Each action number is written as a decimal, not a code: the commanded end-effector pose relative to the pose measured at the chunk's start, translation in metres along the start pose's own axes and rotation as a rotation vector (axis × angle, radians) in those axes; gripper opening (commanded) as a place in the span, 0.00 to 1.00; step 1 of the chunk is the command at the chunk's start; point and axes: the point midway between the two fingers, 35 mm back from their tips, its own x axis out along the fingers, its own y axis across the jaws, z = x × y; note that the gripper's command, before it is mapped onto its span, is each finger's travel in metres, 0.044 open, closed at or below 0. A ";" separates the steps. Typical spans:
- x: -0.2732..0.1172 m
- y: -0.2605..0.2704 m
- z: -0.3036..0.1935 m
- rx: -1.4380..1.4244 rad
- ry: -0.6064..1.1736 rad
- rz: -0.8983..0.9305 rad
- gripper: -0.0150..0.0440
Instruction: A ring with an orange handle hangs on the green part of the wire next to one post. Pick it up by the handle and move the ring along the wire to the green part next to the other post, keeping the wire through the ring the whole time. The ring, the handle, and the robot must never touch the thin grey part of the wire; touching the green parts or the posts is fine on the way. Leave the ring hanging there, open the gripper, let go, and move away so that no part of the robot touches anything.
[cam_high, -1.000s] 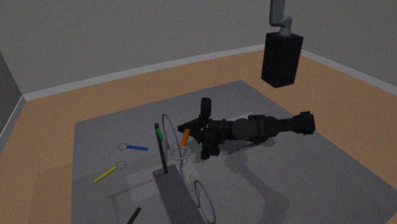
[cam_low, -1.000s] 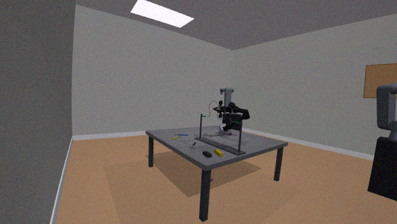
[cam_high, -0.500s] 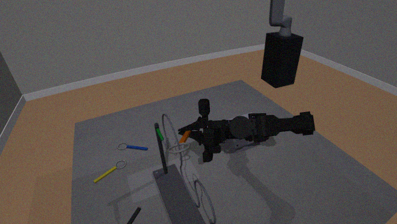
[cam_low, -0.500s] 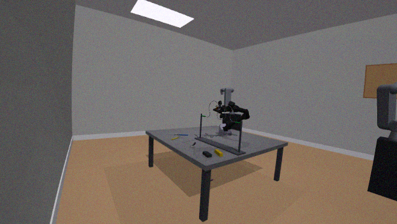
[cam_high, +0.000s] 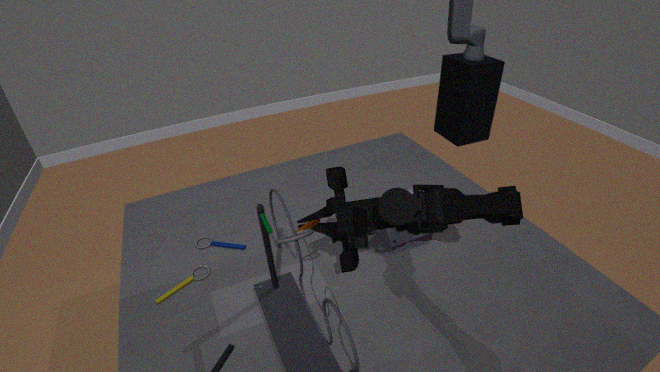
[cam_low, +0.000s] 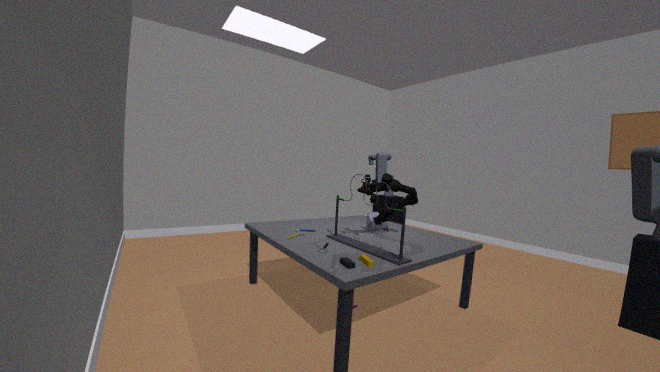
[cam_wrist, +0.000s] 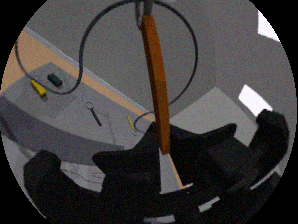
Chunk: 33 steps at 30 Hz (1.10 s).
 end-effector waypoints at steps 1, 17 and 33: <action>-0.001 0.002 0.002 0.050 0.001 0.026 0.00; -0.002 0.009 0.003 0.232 0.025 0.130 0.00; -0.005 0.016 0.006 0.415 0.049 0.233 0.00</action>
